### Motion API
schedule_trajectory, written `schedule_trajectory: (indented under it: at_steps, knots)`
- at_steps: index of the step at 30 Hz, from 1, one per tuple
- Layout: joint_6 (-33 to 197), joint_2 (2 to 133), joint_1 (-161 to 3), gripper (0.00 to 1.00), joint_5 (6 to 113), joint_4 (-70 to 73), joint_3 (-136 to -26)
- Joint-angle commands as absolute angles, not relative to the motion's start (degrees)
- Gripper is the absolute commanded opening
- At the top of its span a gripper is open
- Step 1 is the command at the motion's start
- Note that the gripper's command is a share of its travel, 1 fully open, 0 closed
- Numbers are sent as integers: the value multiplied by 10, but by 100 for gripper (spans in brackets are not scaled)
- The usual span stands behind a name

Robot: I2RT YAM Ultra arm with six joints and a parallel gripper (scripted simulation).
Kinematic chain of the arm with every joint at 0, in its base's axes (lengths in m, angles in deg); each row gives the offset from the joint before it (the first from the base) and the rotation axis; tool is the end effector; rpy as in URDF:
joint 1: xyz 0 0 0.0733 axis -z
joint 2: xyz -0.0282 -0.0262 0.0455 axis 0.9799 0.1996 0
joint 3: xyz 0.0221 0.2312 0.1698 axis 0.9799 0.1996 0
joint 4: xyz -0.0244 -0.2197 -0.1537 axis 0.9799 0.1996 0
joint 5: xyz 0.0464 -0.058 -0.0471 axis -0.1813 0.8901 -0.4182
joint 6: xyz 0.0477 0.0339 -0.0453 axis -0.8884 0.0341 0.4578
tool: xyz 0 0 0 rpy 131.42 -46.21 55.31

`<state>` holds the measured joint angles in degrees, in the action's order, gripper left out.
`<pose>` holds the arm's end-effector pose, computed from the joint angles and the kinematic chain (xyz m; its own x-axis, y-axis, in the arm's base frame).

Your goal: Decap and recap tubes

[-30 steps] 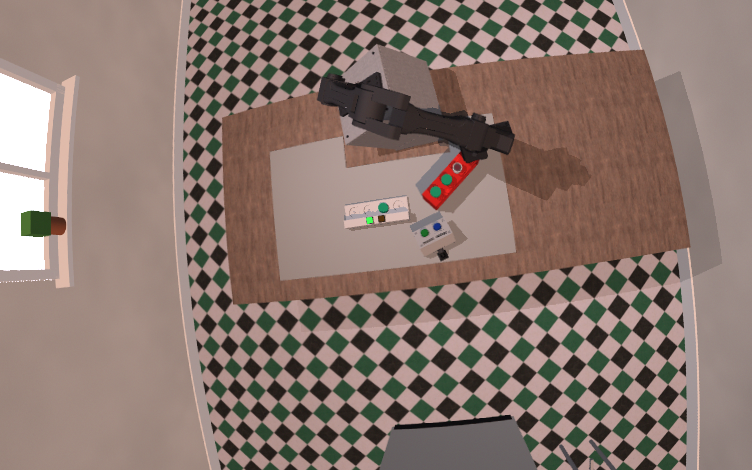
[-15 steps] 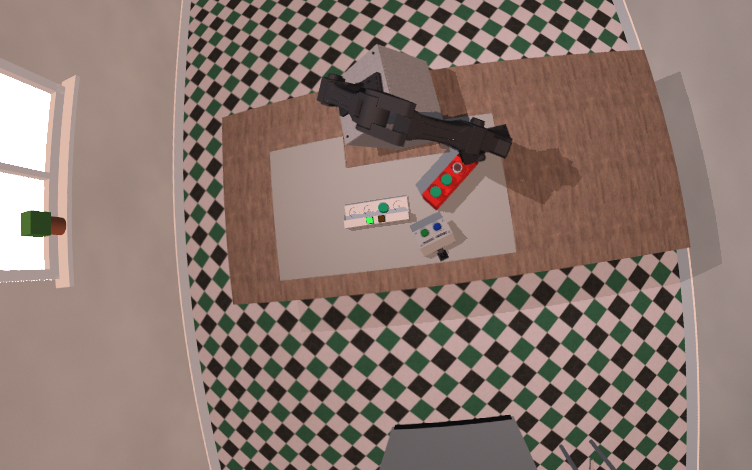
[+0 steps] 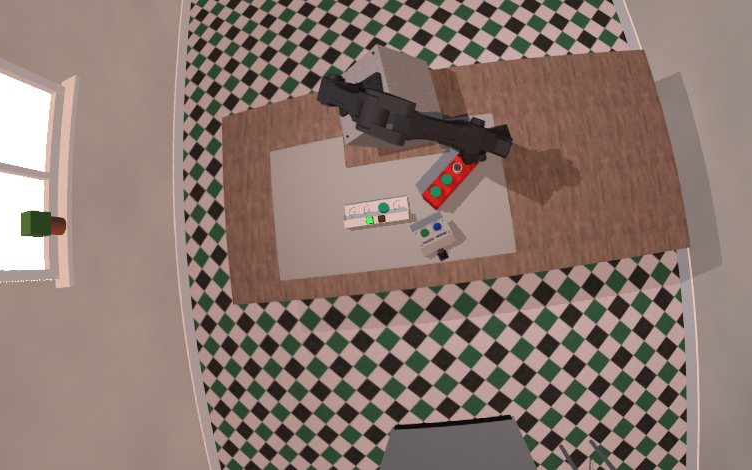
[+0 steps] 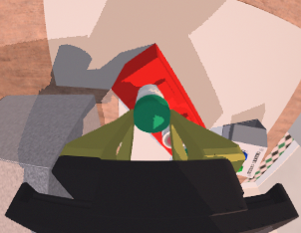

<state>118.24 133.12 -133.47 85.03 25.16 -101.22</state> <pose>0.2076 0.2520 -0.1836 0.1182 -0.7550 0.6450 -0.9903 -0.1370 0.0212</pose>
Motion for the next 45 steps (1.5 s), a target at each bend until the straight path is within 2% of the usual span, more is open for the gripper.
schedule_trajectory:
  at_steps: [1,45]
  knots:
    - [1182,1327,-1338,0,849,251,-1013]
    - [1185,1336,-1334,0,851,237,-1010]
